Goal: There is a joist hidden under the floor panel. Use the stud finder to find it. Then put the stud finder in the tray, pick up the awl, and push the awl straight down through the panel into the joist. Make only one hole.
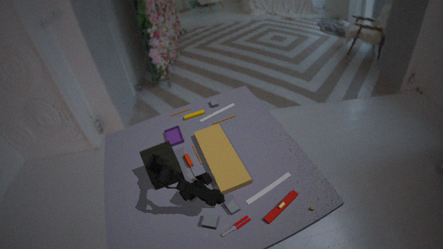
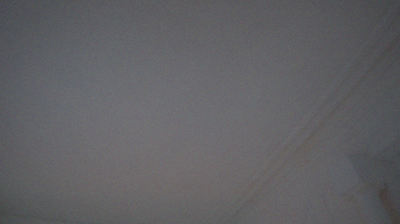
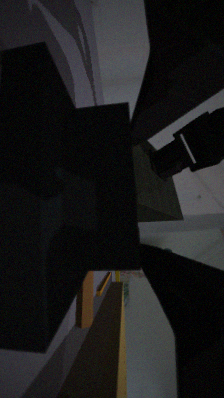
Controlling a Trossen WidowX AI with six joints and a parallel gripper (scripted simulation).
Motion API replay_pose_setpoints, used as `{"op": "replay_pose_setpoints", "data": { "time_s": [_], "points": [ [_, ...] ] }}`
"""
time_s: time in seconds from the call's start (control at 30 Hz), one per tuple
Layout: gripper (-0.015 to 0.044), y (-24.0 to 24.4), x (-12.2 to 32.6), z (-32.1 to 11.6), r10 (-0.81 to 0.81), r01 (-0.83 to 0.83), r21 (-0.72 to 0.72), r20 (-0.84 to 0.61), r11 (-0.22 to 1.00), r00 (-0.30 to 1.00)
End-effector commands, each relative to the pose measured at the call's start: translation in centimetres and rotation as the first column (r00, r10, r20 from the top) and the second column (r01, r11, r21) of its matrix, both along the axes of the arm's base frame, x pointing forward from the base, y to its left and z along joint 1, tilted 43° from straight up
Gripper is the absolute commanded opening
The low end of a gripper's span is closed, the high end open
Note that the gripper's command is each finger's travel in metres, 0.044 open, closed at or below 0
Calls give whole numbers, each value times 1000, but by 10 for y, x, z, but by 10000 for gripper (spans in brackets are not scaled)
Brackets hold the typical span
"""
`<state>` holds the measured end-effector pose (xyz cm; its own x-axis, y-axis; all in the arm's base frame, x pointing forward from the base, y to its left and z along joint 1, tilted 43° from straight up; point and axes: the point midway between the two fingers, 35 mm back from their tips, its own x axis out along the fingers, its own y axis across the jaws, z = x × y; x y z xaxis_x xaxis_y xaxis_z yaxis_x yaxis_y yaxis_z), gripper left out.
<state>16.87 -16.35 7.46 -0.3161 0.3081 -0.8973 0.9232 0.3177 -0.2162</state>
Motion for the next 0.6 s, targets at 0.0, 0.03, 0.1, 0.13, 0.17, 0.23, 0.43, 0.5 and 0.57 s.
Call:
{"op": "replay_pose_setpoints", "data": {
  "time_s": [0.0,0.03,0.1,0.13,0.17,0.23,0.43,0.5,0.57],
  "points": [
    [440,-1,1,2,0,0,0,0,1000,1000],
    [440,-1,1,3,0,0,0,0,1000,1000],
    [440,-2,2,5,0,0,0,1,1000,1000],
    [440,-2,2,6,0,0,0,1,1000,1000],
    [440,-3,3,7,0,0,0,1,1000,1000],
    [440,-3,3,9,0,0,0,1,1000,1000],
    [440,-5,6,15,0,0,-1,1,1000,1000],
    [440,-6,6,17,0,0,-1,1,1000,1000],
    [440,-7,7,19,0,0,-1,1,1000,1000]
  ]
}}
